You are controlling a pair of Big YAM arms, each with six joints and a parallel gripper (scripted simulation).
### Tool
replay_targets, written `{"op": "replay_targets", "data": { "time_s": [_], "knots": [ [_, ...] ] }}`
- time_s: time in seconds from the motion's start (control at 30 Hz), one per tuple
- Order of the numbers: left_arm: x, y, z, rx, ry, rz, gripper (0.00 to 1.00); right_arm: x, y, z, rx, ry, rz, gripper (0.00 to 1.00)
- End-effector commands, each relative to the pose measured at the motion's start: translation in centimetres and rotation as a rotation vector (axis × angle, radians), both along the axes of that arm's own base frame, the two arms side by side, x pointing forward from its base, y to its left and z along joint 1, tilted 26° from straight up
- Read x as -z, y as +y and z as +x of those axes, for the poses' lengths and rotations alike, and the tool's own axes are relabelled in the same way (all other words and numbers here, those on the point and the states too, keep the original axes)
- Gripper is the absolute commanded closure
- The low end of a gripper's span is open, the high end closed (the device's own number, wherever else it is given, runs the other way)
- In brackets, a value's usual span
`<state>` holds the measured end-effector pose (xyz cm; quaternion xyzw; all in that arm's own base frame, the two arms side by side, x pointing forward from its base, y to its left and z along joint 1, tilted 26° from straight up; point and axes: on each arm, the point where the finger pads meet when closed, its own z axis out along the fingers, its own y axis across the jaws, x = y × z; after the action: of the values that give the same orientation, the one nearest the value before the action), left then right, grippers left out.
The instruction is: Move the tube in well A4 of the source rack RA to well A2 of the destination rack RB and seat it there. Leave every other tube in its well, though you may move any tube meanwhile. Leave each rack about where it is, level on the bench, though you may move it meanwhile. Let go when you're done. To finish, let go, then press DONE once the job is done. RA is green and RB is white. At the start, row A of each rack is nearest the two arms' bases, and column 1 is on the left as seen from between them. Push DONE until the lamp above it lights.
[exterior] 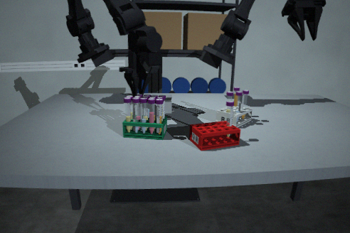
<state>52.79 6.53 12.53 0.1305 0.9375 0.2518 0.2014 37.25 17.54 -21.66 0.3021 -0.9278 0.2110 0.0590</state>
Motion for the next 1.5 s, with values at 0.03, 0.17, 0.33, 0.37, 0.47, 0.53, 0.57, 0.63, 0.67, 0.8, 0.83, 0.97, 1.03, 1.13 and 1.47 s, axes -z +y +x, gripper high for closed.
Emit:
{"op": "replay_targets", "data": {
  "time_s": [0.03, 0.17, 0.33, 0.37, 0.47, 0.53, 0.57, 0.63, 0.67, 0.8, 0.83, 0.97, 1.03, 1.13, 1.47],
  "knots": [
    [-1.5, -0.2, 1.1, 0.003, -0.036, -0.001, 0.7, -0.3, 0.3, 0.1, -0.001, 0.0, -0.004, 1.0],
    [-1.5, -0.2, 1.1, 0.003, -0.036, -0.001, 0.7, -1.5, 2.0, 1.7, -0.007, -0.037, 0.021, 1.0],
    [-1.5, -0.2, 1.1, 0.003, -0.036, -0.001, 0.7, -1.7, 2.2, 2.0, -0.004, -0.039, 0.024, 1.0],
    [-1.5, -0.2, 1.1, 0.003, -0.036, -0.001, 0.7, -1.7, 2.2, 2.0, -0.004, -0.039, 0.024, 1.0],
    [-1.5, -0.2, 1.1, 0.003, -0.036, -0.001, 0.7, -1.2, 0.9, 0.1, -0.003, -0.003, -0.001, 1.0],
    [-1.5, -0.2, 1.1, 0.003, -0.036, -0.001, 0.7, -1.7, 1.2, 0.2, -0.007, -0.012, 0.006, 1.0],
    [-1.5, -0.2, 1.1, 0.003, -0.036, -0.001, 0.7, -1.8, 1.5, 0.4, -0.009, -0.016, 0.008, 1.0],
    [-1.5, -0.2, 1.1, 0.003, -0.036, -0.001, 0.7, -1.9, 1.6, 0.6, -0.009, -0.018, 0.01, 1.0],
    [-1.5, -0.2, 1.1, 0.003, -0.036, -0.001, 0.7, -1.9, 1.6, 0.6, -0.006, -0.018, 0.01, 1.0],
    [-1.5, -0.2, 1.1, 0.003, -0.036, -0.001, 0.7, -2.1, 1.6, 0.4, -0.005, -0.016, 0.009, 1.0],
    [-1.5, -0.2, 1.1, 0.003, -0.036, -0.001, 0.7, -2.1, 1.7, 0.3, -0.008, -0.015, 0.009, 1.0],
    [-1.5, -0.2, 1.1, 0.003, -0.036, -0.001, 0.7, -2.3, 1.8, 0.3, -0.008, -0.015, 0.009, 1.0],
    [-1.5, -0.2, 1.1, 0.003, -0.036, -0.001, 0.7, -2.5, 1.2, 0.5, 0.004, -0.012, 0.008, 1.0],
    [-1.5, -0.2, 1.1, 0.003, -0.036, -0.001, 0.7, -2.8, 1.6, 0.1, -0.002, -0.011, 0.006, 1.0],
    [-1.5, -0.2, 1.1, 0.003, -0.036, -0.001, 0.7, -3.8, 2.1, 0.3, 0.001, -0.015, 0.009, 1.0]
  ]
}}
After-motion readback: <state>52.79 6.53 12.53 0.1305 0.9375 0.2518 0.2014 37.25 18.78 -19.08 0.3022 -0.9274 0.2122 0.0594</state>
